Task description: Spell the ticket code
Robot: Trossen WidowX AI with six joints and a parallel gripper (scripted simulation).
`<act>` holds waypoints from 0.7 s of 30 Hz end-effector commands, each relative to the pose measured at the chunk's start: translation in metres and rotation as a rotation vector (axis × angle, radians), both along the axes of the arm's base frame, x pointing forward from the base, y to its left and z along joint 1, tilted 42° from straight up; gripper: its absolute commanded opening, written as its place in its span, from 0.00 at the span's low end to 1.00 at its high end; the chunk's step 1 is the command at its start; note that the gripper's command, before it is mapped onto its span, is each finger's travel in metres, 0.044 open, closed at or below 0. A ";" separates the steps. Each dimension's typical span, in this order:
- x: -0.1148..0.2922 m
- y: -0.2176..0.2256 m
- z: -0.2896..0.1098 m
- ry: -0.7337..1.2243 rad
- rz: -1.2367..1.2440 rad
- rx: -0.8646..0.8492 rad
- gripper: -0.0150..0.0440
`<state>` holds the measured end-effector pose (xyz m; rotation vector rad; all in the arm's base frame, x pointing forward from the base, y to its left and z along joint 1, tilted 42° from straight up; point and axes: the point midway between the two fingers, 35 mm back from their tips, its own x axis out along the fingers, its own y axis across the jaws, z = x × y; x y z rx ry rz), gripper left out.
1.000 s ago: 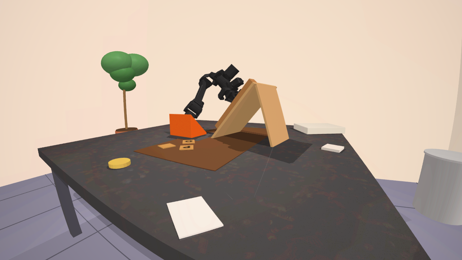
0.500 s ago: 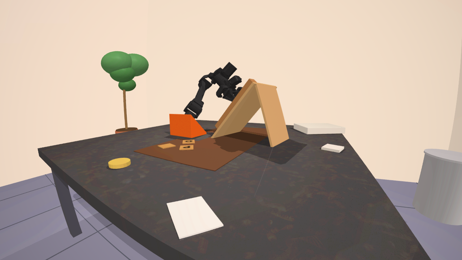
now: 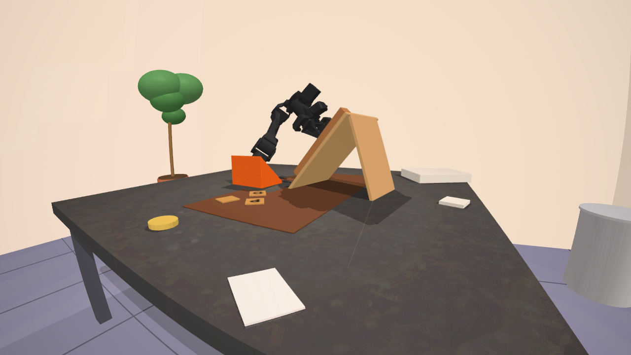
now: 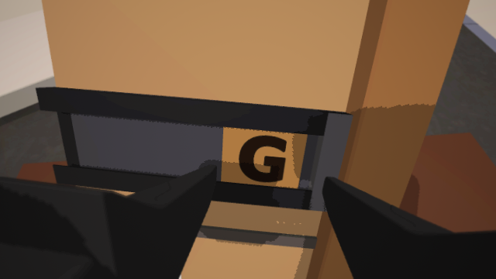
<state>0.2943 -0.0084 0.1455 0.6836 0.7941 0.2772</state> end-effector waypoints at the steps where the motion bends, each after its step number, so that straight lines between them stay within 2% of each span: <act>1: -0.002 -0.001 0.002 -0.005 0.004 -0.001 0.75; 21: -0.010 -0.005 0.010 -0.004 0.004 -0.001 0.75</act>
